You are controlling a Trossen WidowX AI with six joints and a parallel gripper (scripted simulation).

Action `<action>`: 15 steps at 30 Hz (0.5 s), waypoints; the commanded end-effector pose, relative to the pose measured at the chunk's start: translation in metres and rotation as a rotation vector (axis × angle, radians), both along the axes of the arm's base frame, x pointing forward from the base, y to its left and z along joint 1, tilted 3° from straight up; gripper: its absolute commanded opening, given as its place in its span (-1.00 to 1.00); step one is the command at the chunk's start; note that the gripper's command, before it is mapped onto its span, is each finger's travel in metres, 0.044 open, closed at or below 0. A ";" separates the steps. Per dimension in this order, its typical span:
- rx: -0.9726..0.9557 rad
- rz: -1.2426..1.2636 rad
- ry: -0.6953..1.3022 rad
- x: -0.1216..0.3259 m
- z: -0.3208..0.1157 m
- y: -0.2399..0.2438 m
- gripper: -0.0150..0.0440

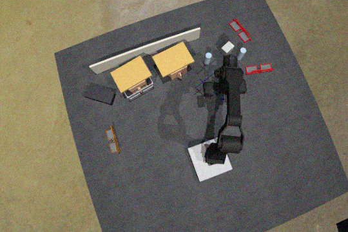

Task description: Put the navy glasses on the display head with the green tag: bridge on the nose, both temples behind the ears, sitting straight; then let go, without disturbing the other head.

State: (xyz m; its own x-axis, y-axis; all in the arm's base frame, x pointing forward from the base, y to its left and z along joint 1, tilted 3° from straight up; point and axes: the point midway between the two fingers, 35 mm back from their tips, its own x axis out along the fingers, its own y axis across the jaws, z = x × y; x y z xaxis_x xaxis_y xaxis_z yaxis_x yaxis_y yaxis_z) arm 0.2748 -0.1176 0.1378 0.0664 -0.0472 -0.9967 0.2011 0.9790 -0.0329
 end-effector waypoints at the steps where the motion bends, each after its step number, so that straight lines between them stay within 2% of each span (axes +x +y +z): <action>1: 0.005 0.003 0.004 -0.002 0.000 -0.026 -0.49; 15: -0.004 0.003 0.003 -0.023 0.000 -0.103 -0.49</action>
